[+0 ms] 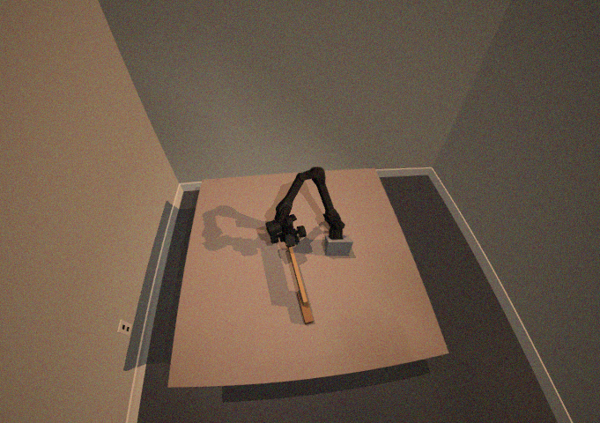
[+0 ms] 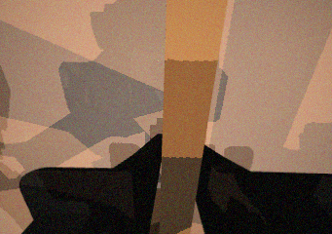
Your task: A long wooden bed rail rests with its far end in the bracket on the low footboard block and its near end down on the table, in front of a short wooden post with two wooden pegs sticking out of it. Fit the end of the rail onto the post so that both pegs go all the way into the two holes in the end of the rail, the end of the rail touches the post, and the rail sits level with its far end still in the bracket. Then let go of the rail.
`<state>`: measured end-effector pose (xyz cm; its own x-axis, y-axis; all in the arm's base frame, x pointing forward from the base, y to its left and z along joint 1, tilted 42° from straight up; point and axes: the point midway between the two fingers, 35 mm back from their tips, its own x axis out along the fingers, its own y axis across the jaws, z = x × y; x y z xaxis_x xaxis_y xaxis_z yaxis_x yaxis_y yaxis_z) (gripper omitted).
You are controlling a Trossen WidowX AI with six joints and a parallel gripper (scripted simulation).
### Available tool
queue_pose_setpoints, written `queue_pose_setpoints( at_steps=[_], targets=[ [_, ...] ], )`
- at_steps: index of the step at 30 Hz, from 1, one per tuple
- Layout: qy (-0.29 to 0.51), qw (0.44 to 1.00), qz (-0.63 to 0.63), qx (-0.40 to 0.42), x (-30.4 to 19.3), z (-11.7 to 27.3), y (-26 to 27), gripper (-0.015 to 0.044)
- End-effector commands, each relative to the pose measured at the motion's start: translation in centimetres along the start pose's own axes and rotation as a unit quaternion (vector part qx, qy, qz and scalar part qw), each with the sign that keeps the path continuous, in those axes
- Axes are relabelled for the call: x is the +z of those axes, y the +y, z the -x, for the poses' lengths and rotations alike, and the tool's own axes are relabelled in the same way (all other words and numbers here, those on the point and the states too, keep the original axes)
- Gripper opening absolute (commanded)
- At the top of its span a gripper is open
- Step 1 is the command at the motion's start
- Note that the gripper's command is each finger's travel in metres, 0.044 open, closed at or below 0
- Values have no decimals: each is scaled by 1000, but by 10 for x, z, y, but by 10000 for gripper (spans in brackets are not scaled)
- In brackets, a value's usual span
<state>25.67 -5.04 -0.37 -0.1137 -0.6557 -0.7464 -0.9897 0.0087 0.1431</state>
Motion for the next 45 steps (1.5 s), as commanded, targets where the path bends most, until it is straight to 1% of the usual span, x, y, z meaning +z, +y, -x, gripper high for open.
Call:
queue_pose_setpoints(
  at_steps=[1,45],
  targets=[
    [0,1000,1,-2,-2,1,-1,0],
    [0,1000,1,-2,-16,2,-2,0]
  ],
)
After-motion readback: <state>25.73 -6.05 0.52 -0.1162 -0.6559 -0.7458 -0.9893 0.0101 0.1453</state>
